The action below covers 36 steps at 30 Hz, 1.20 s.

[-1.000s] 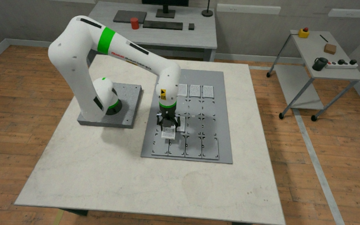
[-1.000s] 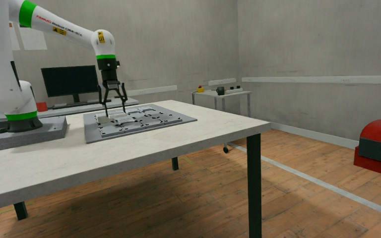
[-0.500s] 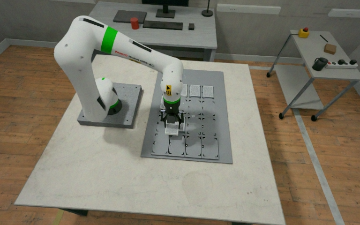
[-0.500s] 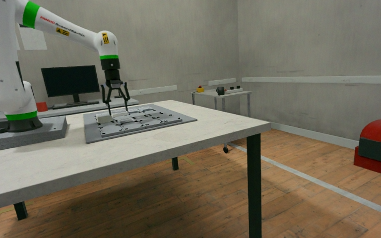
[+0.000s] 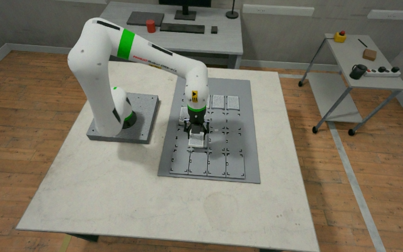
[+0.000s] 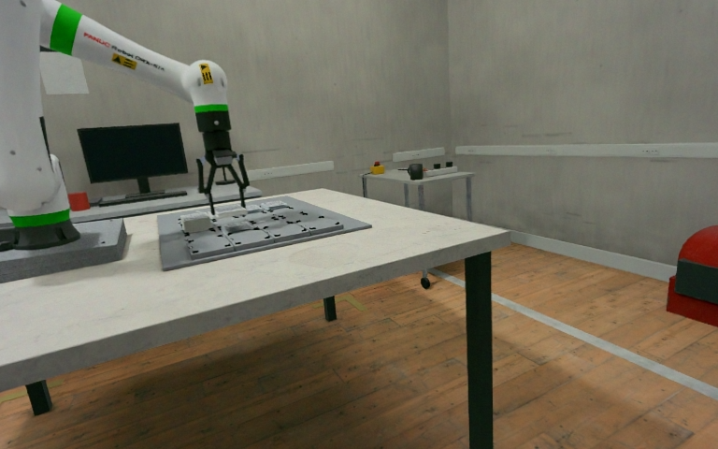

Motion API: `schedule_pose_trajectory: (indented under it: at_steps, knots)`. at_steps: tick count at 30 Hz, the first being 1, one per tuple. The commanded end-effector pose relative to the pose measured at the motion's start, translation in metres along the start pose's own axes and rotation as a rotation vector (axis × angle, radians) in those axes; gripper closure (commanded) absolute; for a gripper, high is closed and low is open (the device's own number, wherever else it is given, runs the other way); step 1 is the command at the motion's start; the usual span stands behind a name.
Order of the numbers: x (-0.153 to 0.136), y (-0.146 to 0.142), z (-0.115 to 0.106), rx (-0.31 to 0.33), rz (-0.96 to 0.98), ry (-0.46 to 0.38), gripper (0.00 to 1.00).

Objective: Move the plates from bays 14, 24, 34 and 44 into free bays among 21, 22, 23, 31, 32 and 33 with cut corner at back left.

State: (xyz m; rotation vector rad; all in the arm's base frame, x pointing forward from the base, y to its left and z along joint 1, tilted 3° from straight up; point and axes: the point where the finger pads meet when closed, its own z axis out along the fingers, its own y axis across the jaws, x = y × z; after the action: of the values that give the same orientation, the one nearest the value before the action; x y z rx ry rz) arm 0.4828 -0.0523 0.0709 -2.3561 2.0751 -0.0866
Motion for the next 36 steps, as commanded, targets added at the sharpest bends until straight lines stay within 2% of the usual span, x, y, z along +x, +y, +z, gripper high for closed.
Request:
schedule_pose_trajectory:
  at_steps: [1,36]
  knots:
    - [-0.006,-0.004,-0.001,0.001,0.000,0.000,0.90]
    - [-0.075,-0.049,-0.001,0.002,0.000,0.000,0.90]
